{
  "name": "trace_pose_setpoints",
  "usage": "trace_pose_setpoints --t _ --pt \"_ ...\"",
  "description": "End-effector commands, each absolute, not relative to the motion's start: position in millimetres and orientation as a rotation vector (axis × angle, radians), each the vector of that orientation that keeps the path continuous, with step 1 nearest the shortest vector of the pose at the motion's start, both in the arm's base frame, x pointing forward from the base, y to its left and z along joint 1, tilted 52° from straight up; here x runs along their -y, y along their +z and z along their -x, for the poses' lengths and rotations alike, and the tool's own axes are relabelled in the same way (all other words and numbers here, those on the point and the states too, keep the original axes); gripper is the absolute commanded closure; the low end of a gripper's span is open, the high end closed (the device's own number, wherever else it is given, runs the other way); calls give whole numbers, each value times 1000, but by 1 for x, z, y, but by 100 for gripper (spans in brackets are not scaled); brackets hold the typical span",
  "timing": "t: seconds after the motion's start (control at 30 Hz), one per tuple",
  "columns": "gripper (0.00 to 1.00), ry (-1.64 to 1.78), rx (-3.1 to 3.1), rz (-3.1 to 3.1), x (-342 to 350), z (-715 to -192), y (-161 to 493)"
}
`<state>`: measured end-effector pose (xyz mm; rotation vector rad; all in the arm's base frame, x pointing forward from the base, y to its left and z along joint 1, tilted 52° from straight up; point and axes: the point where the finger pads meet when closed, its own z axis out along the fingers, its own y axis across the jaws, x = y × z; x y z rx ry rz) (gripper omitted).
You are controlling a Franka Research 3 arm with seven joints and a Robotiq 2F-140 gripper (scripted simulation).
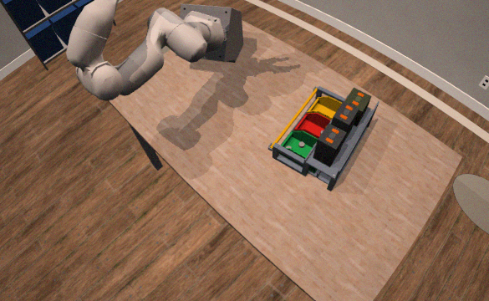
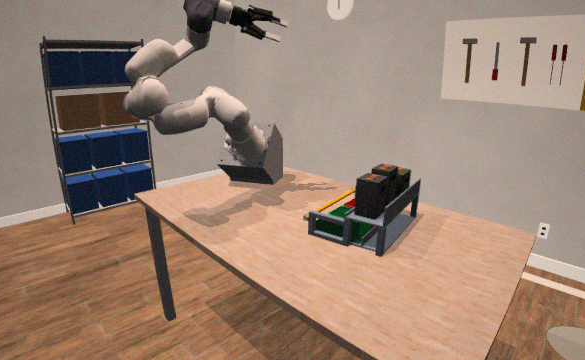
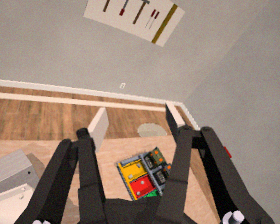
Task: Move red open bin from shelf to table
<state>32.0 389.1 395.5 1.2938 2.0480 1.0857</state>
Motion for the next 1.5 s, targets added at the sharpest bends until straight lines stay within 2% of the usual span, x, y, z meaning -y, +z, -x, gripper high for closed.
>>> trace_pose_setpoints --t 0.0,0.23,0.4,0.8,0.97,1.37,1.47 --pt "43 1081 -2083 -1256 -391 -28 393" --pt "43 1081 -2083 -1256 -391 -28 393" --pt "43 1169 -2253 -1056 -388 27 393" --pt "43 1169 -2253 -1056 -388 27 393" --pt "43 1169 -2253 -1056 -386 81 393" --pt "43 1169 -2253 -1056 -386 81 393" --pt "43 1220 -2351 -917 -376 113 393"
